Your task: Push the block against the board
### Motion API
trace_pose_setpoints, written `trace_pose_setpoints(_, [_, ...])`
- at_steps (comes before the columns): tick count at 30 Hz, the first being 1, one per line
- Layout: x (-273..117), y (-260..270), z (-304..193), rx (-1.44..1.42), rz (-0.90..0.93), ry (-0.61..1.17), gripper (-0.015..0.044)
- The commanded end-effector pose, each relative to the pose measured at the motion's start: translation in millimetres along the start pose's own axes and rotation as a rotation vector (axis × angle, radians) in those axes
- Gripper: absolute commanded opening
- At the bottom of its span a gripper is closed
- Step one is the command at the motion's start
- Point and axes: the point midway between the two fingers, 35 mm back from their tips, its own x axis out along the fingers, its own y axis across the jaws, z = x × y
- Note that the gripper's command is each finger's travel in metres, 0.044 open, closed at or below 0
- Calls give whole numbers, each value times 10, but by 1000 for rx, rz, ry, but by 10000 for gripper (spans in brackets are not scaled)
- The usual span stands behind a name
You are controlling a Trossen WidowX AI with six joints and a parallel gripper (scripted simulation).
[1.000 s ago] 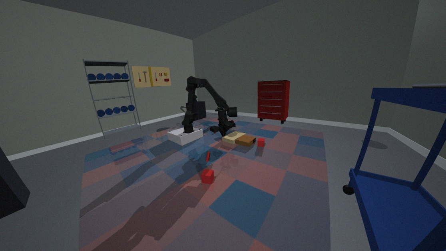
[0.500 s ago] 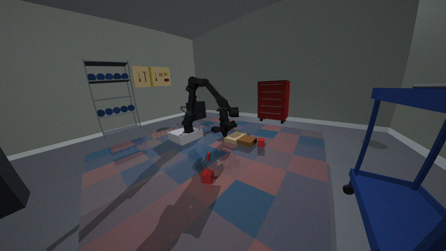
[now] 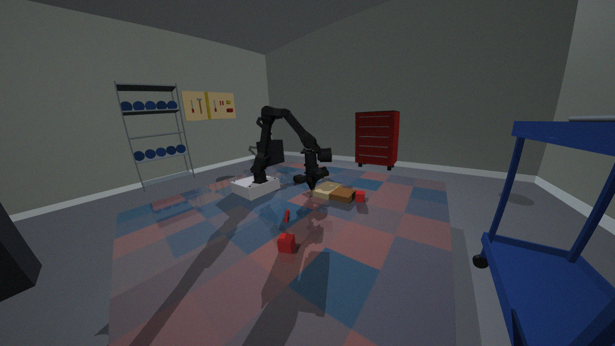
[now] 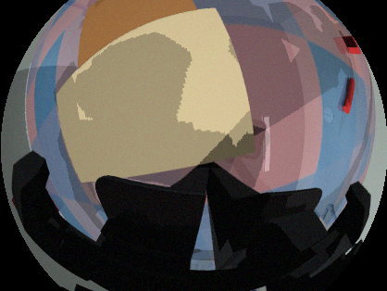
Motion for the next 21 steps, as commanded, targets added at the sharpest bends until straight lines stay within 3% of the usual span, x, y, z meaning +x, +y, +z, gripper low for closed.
trace_pose_setpoints(1, [26, 10, 76, 4, -3, -8, 0])
trace_pose_setpoints(21, [32, 38, -60, 4, -3, -7, 0])
